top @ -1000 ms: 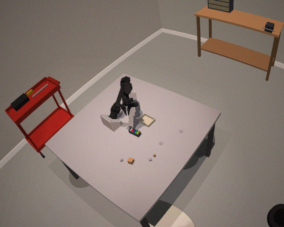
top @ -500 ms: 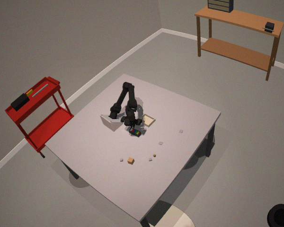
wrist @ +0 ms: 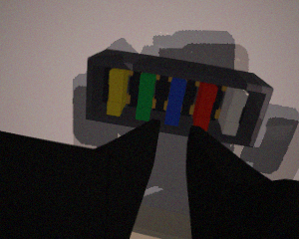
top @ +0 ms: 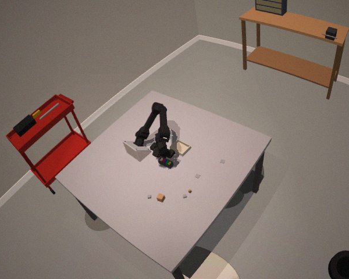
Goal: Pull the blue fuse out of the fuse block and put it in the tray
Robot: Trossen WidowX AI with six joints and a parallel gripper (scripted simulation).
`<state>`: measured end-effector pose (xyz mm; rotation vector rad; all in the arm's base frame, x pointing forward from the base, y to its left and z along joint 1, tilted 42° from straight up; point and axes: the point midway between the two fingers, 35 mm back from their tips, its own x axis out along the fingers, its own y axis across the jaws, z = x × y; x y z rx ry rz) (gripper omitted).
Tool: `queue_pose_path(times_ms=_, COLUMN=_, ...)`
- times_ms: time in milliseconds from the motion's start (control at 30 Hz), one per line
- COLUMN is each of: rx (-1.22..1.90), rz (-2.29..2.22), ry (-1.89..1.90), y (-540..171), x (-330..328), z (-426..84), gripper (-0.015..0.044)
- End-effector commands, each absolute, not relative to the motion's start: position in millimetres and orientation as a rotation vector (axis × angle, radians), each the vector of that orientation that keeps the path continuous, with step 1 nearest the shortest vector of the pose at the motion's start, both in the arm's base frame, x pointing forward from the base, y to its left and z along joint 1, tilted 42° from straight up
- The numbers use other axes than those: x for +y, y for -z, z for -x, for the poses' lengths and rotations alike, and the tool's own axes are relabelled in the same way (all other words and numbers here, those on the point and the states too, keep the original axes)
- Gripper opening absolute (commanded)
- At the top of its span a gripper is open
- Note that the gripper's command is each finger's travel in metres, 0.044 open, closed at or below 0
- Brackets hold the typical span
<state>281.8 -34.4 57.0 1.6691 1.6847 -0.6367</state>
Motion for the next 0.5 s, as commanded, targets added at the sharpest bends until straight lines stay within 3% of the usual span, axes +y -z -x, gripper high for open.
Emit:
queue_pose_path(times_ms=0, rx=1.691, rz=-1.677, ry=0.640, y=-54.3, x=-31.2, z=-282.0, gripper=0.0070)
queue_pose_path(times_ms=467, rx=1.691, rz=-1.677, ry=0.639, y=-43.9, x=-22.3, z=-282.9, gripper=0.0070)
